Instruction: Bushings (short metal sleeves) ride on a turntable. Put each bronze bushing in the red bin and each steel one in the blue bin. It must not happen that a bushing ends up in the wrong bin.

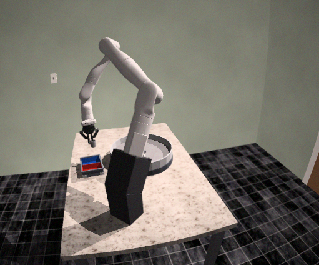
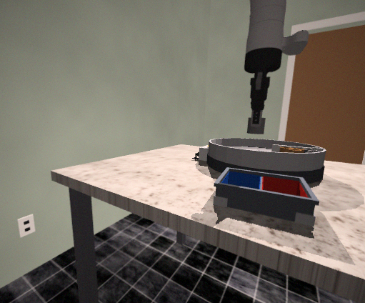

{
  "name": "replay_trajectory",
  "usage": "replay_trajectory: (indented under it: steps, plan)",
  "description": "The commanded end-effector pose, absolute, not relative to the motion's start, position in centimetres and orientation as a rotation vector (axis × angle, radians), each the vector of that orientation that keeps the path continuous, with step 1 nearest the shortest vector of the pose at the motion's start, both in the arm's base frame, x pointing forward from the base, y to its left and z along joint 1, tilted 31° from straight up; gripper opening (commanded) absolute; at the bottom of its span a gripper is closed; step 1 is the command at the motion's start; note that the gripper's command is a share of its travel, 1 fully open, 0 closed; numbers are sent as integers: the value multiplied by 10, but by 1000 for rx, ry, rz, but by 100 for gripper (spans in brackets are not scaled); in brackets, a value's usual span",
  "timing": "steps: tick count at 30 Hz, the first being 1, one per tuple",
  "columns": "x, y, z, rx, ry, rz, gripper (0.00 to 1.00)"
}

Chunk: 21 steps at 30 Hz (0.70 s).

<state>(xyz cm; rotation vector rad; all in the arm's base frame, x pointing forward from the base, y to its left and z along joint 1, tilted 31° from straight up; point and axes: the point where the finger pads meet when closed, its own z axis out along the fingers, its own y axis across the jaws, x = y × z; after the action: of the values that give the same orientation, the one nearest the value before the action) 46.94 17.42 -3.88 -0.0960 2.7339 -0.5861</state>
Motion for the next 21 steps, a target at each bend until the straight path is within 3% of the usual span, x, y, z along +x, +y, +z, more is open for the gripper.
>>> replay_trajectory:
  steps: [1, 21]
  plan:
    - [476, 172, -42, -82, 2734, -591, 0]
    - [479, 169, -50, -82, 2734, -590, 0]
